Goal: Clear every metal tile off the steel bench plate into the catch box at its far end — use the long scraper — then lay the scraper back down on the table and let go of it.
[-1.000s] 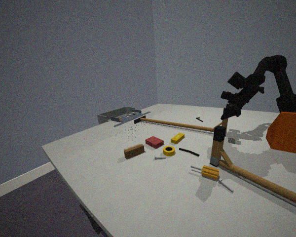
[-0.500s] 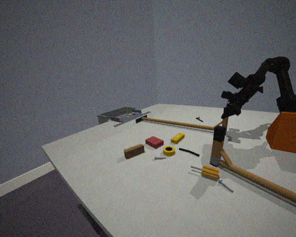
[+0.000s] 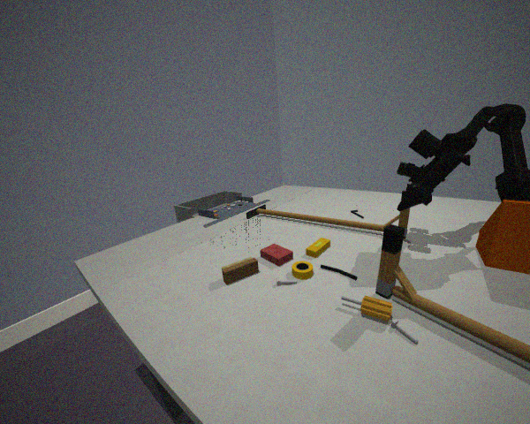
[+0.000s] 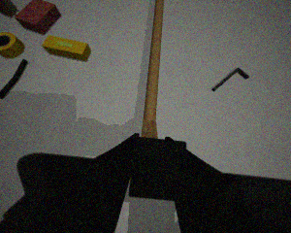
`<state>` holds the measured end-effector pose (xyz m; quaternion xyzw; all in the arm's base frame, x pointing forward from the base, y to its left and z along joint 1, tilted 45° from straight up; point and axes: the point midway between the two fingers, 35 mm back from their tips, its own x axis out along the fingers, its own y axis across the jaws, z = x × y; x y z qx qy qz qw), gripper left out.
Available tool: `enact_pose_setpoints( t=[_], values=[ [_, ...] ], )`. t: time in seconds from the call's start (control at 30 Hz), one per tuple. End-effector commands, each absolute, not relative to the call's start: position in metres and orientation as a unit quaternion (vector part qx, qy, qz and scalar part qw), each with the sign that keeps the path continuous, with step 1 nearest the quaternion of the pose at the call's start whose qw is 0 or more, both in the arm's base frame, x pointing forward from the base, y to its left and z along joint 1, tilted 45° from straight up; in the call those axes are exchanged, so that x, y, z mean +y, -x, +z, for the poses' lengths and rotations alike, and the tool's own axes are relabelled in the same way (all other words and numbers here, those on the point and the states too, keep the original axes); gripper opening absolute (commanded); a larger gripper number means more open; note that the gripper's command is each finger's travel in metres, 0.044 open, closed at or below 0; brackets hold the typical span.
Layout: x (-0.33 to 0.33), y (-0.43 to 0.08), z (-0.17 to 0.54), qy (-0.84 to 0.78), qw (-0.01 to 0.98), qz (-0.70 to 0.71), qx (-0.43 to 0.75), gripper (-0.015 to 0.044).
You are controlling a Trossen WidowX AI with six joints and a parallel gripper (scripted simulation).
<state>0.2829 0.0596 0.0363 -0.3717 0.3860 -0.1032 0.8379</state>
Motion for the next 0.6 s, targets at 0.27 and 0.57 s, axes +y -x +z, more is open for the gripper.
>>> enact_pose_setpoints(
  t=[0.27,0.57],
  values=[
    [0.05,-0.284,0.049,0.369,0.842,-0.102,0.38,0.0],
    [0.041,-0.283,0.057,0.371,0.842,-0.102,0.379,0.0]
  ],
)
